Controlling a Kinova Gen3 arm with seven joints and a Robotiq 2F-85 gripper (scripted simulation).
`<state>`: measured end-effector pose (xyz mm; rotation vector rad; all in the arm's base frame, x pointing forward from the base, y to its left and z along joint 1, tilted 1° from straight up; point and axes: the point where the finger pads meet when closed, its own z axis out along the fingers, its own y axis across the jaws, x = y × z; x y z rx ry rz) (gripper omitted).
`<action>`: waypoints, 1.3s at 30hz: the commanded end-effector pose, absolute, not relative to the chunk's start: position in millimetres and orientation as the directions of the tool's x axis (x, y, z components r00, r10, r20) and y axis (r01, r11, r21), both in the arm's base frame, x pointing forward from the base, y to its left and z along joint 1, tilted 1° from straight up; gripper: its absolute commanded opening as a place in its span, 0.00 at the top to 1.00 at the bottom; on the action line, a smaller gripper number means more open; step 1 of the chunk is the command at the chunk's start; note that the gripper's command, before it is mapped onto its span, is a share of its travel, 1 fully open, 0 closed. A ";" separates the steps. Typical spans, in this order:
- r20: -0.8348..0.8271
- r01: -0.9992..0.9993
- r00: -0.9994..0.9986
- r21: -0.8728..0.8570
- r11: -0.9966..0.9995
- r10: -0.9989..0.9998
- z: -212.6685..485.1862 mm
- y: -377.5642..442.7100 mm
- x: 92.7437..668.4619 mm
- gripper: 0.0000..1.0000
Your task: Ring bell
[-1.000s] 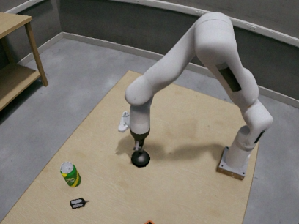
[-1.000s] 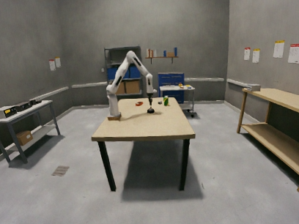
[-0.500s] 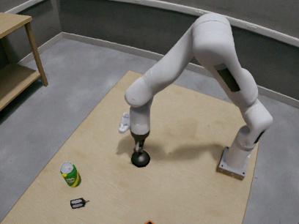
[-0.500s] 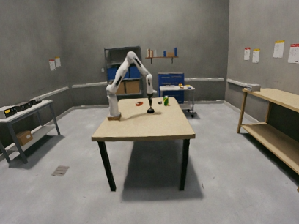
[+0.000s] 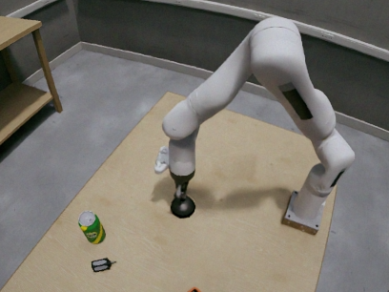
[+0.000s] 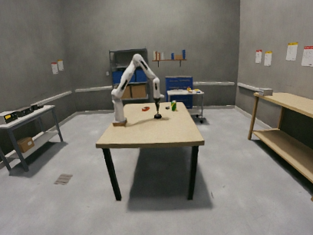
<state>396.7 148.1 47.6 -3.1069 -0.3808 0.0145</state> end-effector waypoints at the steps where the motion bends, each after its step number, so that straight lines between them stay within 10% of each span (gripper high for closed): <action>1: -0.006 0.241 0.970 -0.013 -0.970 0.241 48.2 148.3 397.2 0.90; 39: -0.006 0.241 0.970 -0.013 -0.970 0.241 38.2 148.4 397.1 0.90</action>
